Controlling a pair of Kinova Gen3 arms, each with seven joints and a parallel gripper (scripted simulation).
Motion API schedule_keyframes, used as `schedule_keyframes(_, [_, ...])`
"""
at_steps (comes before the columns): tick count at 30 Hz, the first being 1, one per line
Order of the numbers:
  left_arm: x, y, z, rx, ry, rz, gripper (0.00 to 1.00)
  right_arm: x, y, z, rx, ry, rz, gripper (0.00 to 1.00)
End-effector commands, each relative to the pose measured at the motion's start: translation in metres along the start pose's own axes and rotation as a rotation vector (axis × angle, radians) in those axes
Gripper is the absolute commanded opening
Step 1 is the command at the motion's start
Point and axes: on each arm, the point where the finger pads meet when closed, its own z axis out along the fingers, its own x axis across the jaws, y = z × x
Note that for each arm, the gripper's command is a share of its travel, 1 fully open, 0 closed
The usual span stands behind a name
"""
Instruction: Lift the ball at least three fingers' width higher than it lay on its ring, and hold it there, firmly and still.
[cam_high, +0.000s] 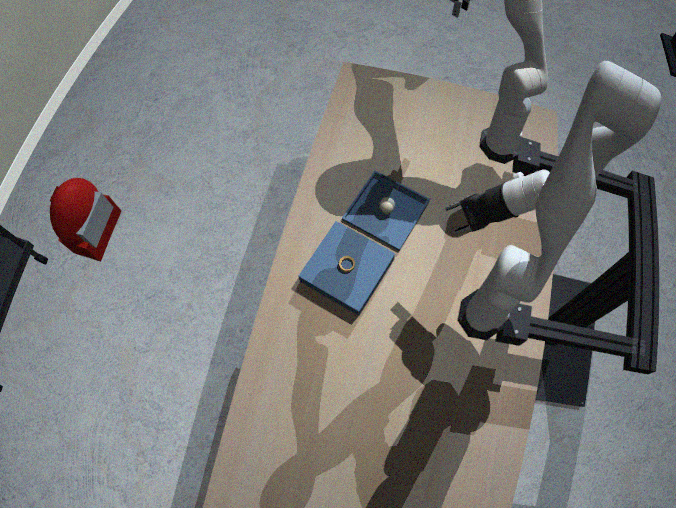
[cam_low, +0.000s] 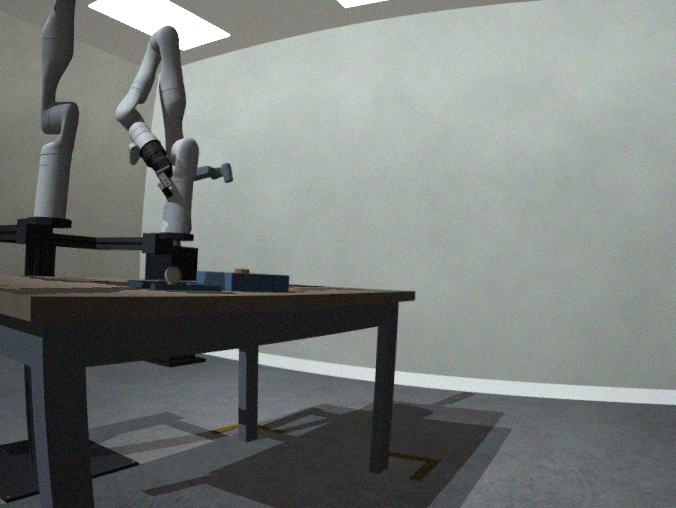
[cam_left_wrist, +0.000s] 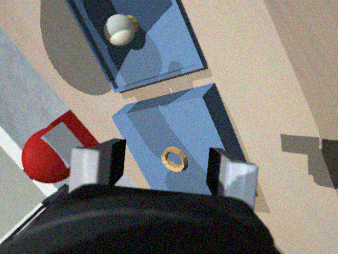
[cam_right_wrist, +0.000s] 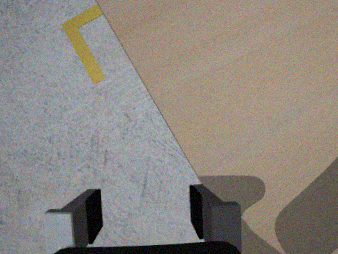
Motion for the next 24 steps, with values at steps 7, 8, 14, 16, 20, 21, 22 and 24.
schedule_keyframes(7, [0.000, 0.000, 0.000, 0.000, 0.000, 0.000, 1.00, -0.029, -0.029, -0.006, 0.011, -0.007, 0.234, 1.00])
schedule_keyframes(8, [0.000, 0.000, 0.000, 0.000, 0.000, 0.000, 1.00, -0.031, -0.032, -0.006, 0.011, -0.007, 0.253, 1.00])
schedule_keyframes(14, [0.000, 0.000, 0.000, 0.000, 0.000, 0.000, 1.00, -0.047, -0.052, -0.009, 0.018, -0.011, 0.403, 1.00])
schedule_keyframes(16, [0.000, 0.000, 0.000, 0.000, 0.000, 0.000, 1.00, -0.052, -0.059, -0.010, 0.020, -0.012, 0.453, 1.00])
schedule_keyframes(20, [0.000, 0.000, 0.000, 0.000, 0.000, 0.000, 1.00, -0.062, -0.073, -0.013, 0.023, -0.014, 0.553, 1.00])
schedule_keyframes(21, [0.000, 0.000, 0.000, 0.000, 0.000, 0.000, 1.00, -0.062, -0.073, -0.013, 0.023, -0.014, 0.553, 1.00])
schedule_keyframes(22, [0.000, 0.000, 0.000, 0.000, 0.000, 0.000, 1.00, -0.062, -0.073, -0.013, 0.023, -0.014, 0.553, 1.00])
schedule_keyframes(24, [0.000, 0.000, 0.000, 0.000, 0.000, 0.000, 1.00, -0.069, -0.084, -0.014, 0.026, -0.016, 0.635, 1.00])
